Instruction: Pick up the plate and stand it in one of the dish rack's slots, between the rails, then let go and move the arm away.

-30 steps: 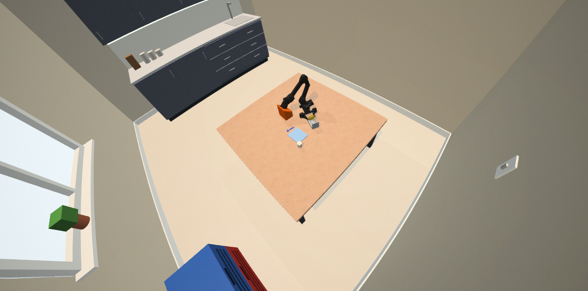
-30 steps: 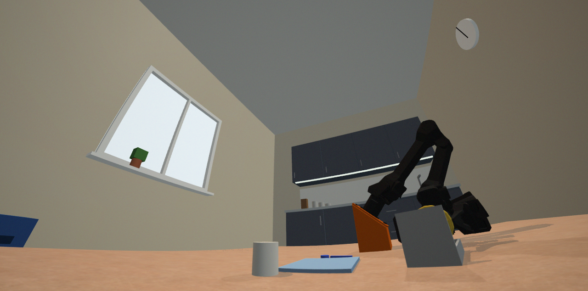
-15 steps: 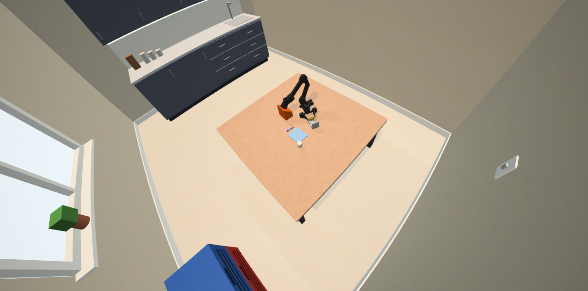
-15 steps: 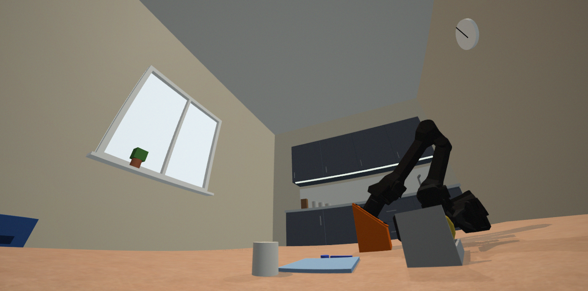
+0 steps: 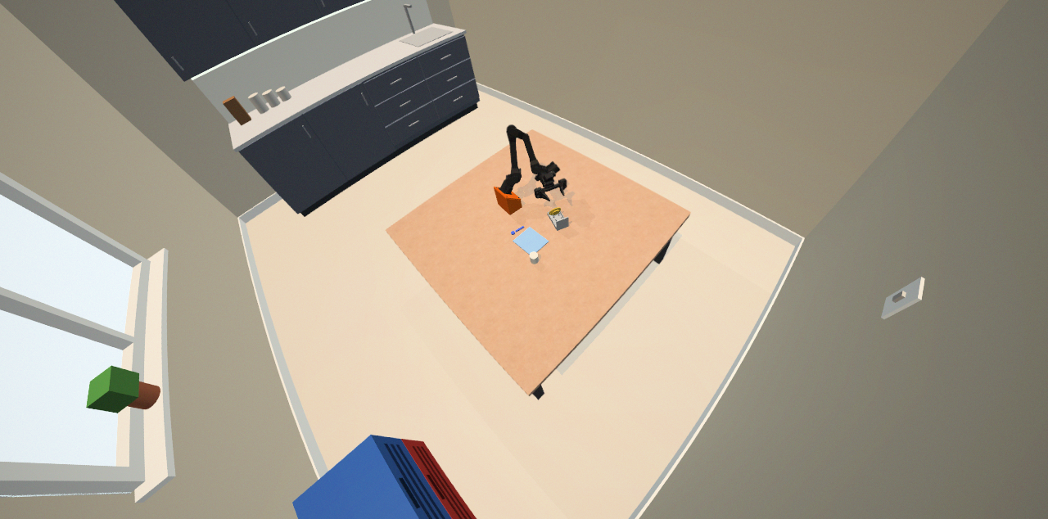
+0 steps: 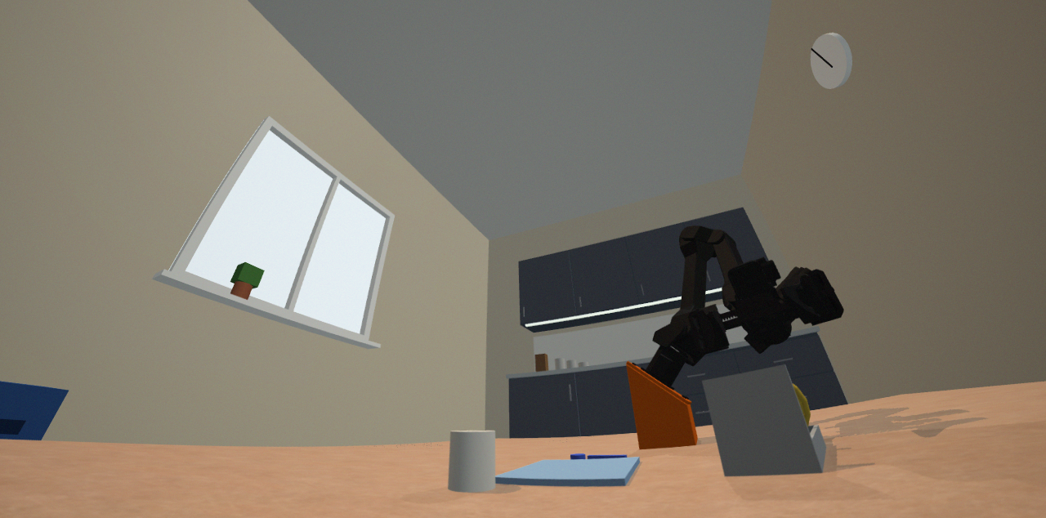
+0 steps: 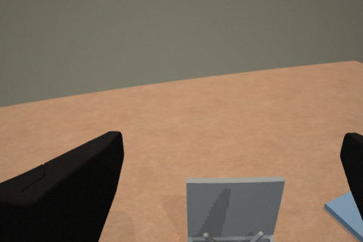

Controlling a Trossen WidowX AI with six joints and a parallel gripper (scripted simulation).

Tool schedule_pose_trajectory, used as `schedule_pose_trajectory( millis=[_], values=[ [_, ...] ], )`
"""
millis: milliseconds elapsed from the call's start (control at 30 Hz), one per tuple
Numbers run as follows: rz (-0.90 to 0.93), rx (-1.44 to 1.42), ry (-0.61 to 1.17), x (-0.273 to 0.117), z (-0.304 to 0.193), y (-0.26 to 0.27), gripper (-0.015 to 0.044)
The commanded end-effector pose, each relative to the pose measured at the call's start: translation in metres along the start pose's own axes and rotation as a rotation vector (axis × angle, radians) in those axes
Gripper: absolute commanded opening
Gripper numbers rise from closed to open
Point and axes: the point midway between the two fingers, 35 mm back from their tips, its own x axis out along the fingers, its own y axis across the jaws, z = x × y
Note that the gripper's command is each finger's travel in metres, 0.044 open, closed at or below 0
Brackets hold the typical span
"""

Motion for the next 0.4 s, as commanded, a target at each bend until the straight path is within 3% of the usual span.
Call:
schedule_pose_trajectory(
  millis=[0, 367],
  values=[
    [0.005, -0.014, -0.001, -0.001, 0.014, -0.002, 0.0400],
    [-0.099, -0.273, 0.078, 0.022, 0.011, -0.013, 0.0400]
  ],
)
